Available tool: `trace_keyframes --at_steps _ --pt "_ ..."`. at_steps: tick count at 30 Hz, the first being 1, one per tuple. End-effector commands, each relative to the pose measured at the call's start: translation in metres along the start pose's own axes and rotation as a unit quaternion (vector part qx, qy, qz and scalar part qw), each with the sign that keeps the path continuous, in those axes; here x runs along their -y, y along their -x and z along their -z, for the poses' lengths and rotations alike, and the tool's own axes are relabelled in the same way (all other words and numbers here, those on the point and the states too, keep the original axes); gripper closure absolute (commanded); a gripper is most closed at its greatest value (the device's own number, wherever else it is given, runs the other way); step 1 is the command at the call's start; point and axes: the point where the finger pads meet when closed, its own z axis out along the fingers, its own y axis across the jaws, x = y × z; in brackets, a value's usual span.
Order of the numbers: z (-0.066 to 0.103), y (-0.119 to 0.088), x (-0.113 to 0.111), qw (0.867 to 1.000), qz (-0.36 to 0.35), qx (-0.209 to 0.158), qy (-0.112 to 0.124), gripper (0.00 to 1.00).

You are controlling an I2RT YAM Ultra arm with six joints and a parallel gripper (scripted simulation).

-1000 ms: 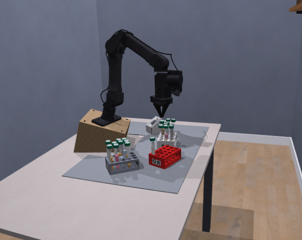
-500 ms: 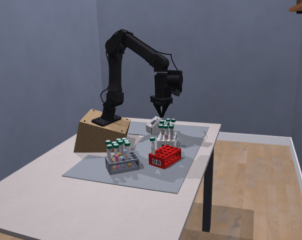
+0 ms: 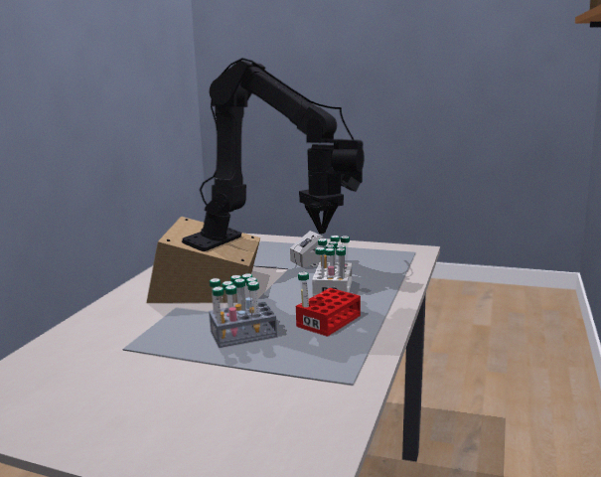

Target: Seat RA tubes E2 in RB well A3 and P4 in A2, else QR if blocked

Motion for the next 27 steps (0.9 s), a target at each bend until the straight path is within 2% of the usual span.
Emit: trace_keyframes --at_steps 1,8,10,11,17,27 --pt "0.001 -0.003 -0.005 1.000 0.000 0.000 -0.004 1.00" --pt "0.001 0.015 -0.027 1.000 0.001 -0.004 -0.001 1.00" --pt "0.001 0.015 -0.027 1.000 0.001 -0.004 -0.001 1.00" --pt "0.005 0.022 -0.026 1.000 0.001 0.003 -0.008 1.00" --pt "0.011 0.044 -0.036 1.000 0.001 0.014 -0.016 1.00" --pt "0.011 0.043 -0.035 1.000 -0.002 0.013 -0.017 1.00"
